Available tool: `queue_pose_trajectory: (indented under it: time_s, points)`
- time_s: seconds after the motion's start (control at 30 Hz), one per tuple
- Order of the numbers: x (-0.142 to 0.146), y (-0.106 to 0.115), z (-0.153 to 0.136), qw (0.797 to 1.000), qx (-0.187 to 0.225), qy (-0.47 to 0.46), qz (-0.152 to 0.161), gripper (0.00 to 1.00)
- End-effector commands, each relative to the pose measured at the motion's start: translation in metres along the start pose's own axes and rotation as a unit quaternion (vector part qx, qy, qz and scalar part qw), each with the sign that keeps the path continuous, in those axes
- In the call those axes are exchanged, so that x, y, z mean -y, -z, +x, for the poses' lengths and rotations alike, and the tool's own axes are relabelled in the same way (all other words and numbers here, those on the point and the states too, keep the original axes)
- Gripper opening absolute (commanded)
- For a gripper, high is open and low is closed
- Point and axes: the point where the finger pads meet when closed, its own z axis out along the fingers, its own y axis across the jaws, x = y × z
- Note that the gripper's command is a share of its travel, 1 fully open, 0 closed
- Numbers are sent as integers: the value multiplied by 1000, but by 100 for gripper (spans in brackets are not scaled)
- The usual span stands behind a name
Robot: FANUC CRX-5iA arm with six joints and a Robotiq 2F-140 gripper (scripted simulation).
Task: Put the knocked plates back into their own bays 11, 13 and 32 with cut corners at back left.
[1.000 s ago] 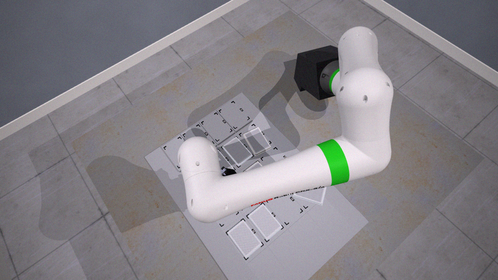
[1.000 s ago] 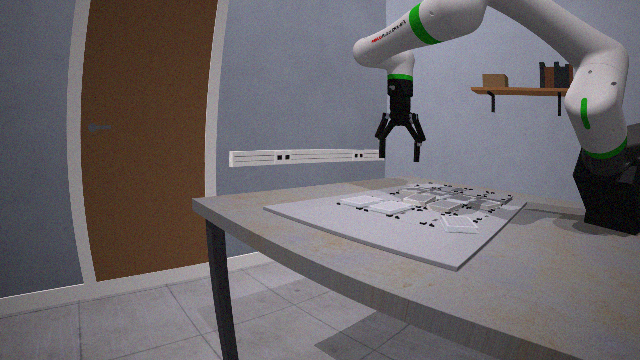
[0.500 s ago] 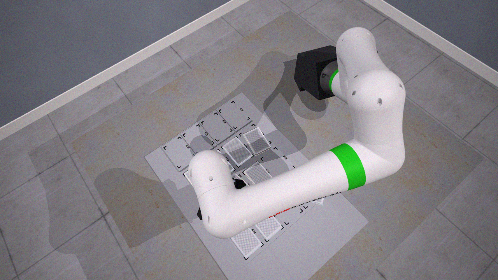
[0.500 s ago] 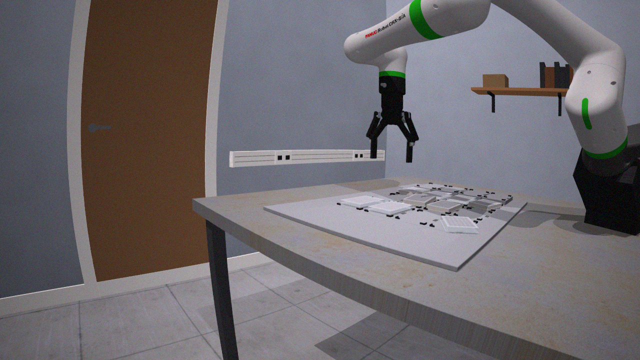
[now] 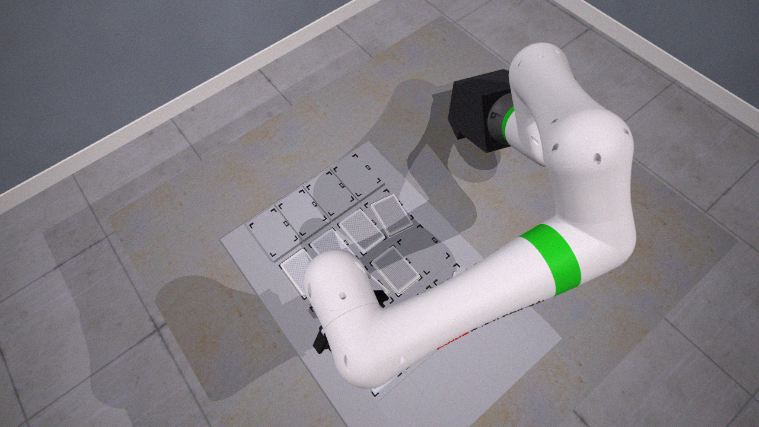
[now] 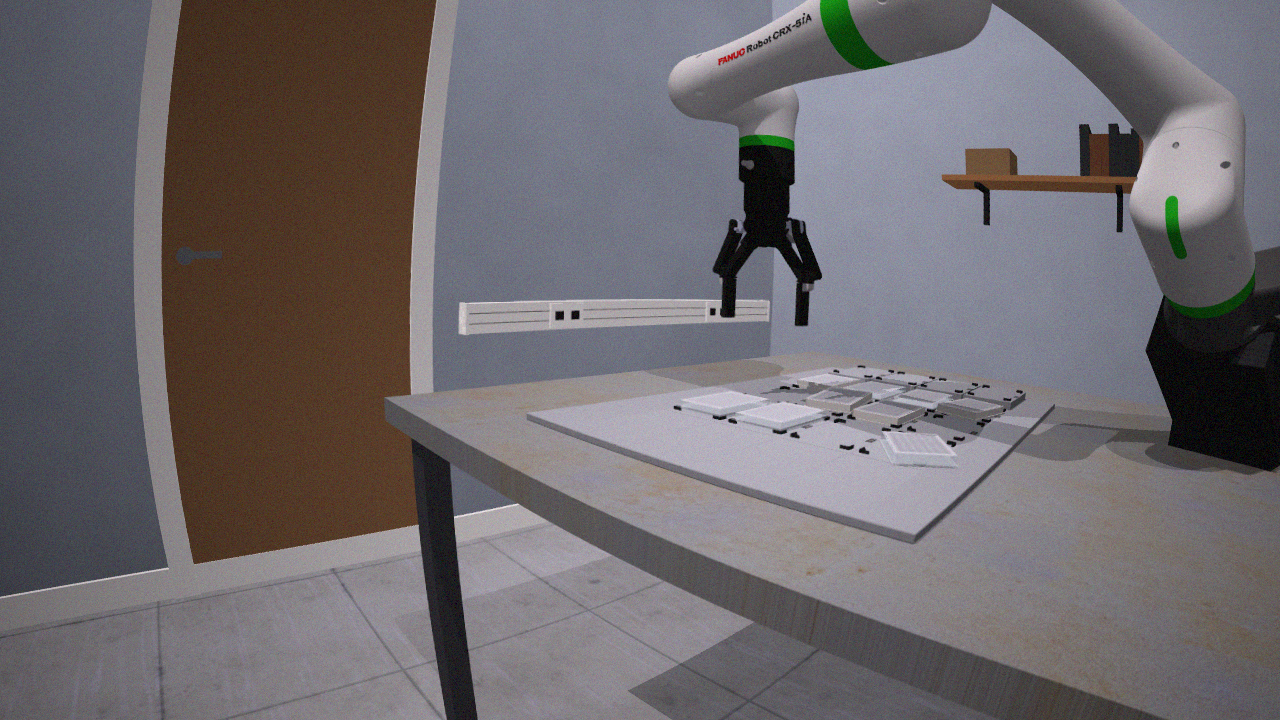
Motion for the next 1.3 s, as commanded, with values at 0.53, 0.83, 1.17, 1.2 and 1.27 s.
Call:
queue_pose_trajectory:
  time_s: [0.53, 0.83, 1.17, 1.2, 1.27]
  points:
    - [1, 1, -29, 1000, -1, 0, 1, 100]
    - [1, 1, -29, 1000, -1, 0, 1, 100]
    - [1, 1, -29, 1000, -1, 0, 1, 100]
    - [1, 1, -29, 1000, -1, 0, 1, 100]
    - [1, 1, -29, 1000, -1, 0, 1, 100]
